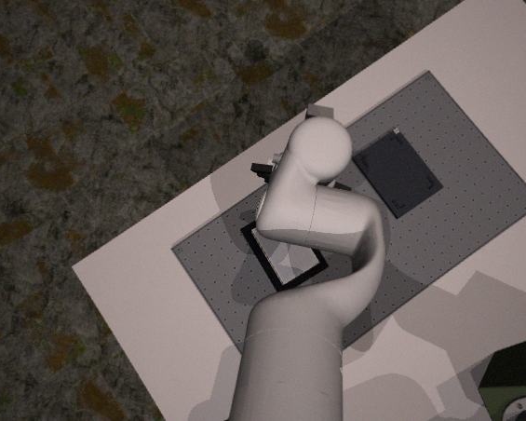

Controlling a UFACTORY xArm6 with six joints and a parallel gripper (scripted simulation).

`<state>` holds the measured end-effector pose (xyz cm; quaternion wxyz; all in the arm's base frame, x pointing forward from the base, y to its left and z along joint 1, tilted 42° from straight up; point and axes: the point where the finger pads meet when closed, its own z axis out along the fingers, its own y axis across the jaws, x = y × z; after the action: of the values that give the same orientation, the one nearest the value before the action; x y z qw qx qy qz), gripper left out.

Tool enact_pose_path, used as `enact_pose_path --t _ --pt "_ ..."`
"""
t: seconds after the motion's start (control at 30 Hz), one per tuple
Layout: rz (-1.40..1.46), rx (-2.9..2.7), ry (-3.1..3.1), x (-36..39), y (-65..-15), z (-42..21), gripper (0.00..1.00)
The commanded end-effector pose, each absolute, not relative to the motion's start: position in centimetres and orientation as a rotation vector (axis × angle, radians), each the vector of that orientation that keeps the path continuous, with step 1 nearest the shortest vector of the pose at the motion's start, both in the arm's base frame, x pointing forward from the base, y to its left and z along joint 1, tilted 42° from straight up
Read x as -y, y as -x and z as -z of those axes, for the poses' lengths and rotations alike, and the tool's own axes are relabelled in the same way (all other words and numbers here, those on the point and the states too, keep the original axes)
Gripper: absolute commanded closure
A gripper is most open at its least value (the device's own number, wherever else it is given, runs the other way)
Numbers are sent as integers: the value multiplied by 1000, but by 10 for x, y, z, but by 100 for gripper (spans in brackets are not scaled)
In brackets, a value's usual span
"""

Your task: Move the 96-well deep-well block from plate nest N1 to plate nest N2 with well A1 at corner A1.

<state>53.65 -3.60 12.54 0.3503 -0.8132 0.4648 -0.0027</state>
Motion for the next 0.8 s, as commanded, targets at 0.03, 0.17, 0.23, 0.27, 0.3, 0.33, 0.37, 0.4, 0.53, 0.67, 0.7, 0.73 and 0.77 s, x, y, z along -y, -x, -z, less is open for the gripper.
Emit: enact_pose_path --t 0.03,0.17,0.23,0.27,0.3,0.33,0.37,0.4,0.53,0.67,0.7,0.73,0.77 --pt "69 -1044 2183 21 -526 -133 0" --pt "90 -972 2217 15 -522 -136 0" --pt "113 -895 2249 7 -516 -138 0" --pt "123 -860 2263 4 -514 -139 0" --pt "123 -860 2263 4 -514 -139 0" --pt "123 -860 2263 4 -514 -139 0" --pt "134 -821 2278 1 -511 -140 0" --pt "146 -781 2292 -3 -508 -142 0" --pt "167 -706 2318 -9 -502 -144 0" --pt "189 -629 2341 -16 -497 -146 0" --pt "200 -589 2352 -19 -494 -147 0" --pt "211 -549 2363 -23 -491 -148 0" --pt "221 -512 2372 -25 -488 -148 0"
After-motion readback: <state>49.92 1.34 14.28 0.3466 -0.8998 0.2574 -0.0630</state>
